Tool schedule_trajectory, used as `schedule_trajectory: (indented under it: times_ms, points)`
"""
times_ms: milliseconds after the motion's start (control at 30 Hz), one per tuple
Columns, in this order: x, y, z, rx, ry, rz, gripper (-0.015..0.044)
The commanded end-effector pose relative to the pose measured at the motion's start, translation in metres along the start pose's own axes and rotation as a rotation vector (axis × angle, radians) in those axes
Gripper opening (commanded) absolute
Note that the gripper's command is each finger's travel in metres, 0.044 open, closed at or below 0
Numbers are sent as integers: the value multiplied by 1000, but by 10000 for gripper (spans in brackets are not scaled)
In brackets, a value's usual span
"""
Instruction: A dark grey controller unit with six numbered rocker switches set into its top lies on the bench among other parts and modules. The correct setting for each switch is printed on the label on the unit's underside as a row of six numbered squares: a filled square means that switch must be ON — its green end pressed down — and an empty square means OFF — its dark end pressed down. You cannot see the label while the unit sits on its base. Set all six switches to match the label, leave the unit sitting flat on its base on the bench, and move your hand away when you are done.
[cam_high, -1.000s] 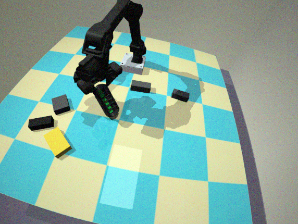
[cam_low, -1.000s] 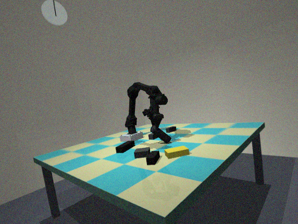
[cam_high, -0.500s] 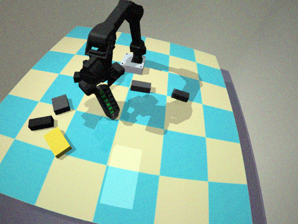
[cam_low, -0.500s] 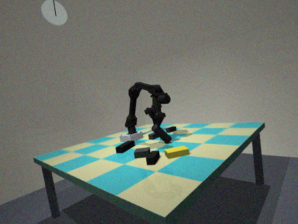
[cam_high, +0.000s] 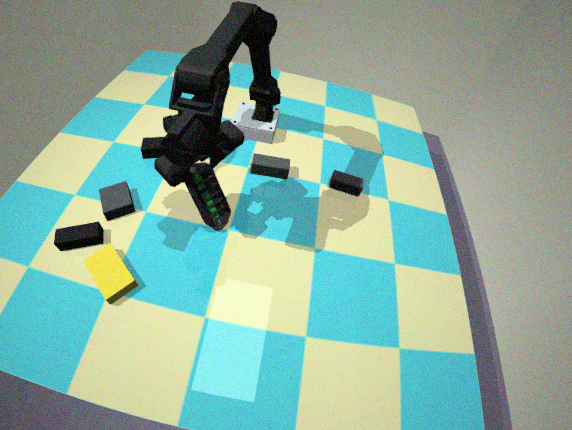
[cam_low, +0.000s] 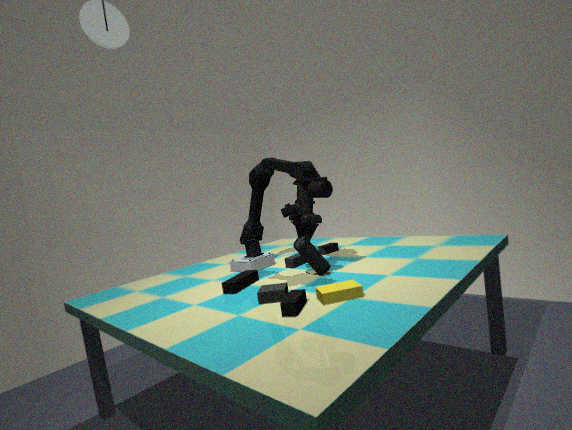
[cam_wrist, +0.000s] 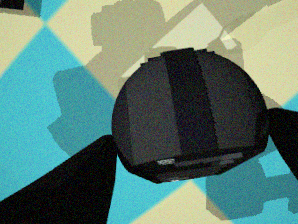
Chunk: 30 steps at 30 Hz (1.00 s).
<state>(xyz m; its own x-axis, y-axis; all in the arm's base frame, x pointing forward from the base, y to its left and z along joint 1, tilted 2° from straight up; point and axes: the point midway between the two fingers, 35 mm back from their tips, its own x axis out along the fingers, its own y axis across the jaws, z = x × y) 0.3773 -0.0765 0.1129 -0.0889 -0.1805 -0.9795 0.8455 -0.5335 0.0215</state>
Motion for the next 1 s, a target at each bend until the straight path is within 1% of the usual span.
schedule_trajectory:
  times_ms: [0, 967]
  points:
    - [-3, 1, -8, -1, 2, 7, 337]
    - [-11, 1, -32, -1, -60, 7, 337]
